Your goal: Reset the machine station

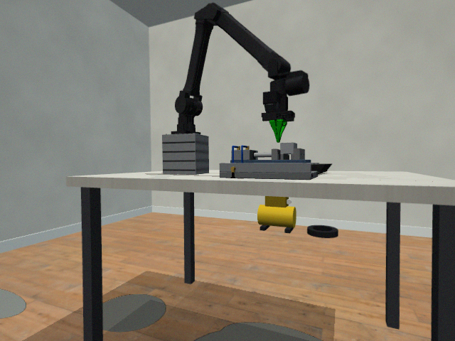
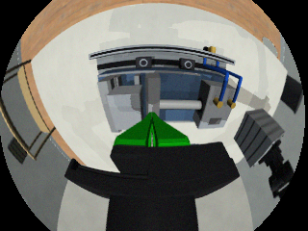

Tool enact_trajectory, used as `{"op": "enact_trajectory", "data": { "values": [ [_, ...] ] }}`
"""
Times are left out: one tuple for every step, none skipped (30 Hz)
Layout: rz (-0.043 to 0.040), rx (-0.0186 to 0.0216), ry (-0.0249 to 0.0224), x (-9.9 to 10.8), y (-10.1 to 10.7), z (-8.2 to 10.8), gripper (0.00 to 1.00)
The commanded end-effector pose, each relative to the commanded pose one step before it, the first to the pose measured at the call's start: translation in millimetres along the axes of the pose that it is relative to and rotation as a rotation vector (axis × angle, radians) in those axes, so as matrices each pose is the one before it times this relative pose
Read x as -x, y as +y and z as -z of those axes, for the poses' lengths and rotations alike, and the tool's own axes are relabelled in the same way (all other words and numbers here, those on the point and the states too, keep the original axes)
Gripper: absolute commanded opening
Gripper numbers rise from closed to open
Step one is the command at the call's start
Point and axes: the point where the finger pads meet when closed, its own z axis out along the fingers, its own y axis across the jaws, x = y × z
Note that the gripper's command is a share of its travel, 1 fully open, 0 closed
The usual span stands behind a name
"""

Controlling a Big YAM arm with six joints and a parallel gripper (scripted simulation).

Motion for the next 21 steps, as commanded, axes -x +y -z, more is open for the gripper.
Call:
{"op": "enact_trajectory", "data": {
  "values": [
    [0.00571, -0.01762, 0.00080, 3.35, -6.09, -10.59, 0.00],
    [0.00000, -0.00001, 0.00000, 0.00, 0.00, 0.00, 0.00],
    [0.00000, -0.00001, 0.00000, 0.00, 0.00, 0.00, 0.00],
    [0.00000, 0.00000, 0.00000, 0.00, 0.00, 0.00, 0.00],
    [0.00000, 0.00000, 0.00000, 0.00, 0.00, 0.00, 0.00],
    [0.00000, -0.00001, 0.00000, 0.00, 0.00, 0.00, 0.00],
    [0.00001, -0.00004, 0.00001, 0.00, 0.03, 0.00, 0.00],
    [0.00002, -0.00010, 0.00003, 0.00, 0.07, 0.00, 0.00],
    [0.00005, -0.00020, 0.00006, -0.01, 0.11, 0.00, 0.00],
    [0.00008, -0.00033, 0.00009, -0.03, 0.13, 0.00, 0.00],
    [0.00011, -0.00047, 0.00013, -0.05, 0.15, 0.00, 0.00],
    [0.00014, -0.00021, 0.00006, 0.00, 0.36, 0.11, 0.00],
    [0.00016, 0.00066, -0.00019, 0.13, 0.85, 0.40, 0.00],
    [0.00012, 0.00136, -0.00040, 0.23, 1.24, 0.63, 0.00],
    [0.00009, 0.00188, -0.00055, 0.31, 1.49, 0.79, 0.00],
    [0.00007, 0.00219, -0.00064, 0.34, 1.61, 0.89, 0.00],
    [0.00005, 0.00229, -0.00067, 0.35, 1.60, 0.91, 0.00],
    [0.00004, 0.00221, -0.00064, 0.33, 1.47, 0.87, 0.00],
    [0.00003, 0.00199, -0.00058, 0.29, 1.28, 0.78, 0.00],
    [0.00003, 0.00171, -0.00049, 0.25, 1.07, 0.67, 0.00],
    [0.00000, 0.00000, 0.00000, 0.00, 0.00, 0.00, 0.00]
  ]
}}
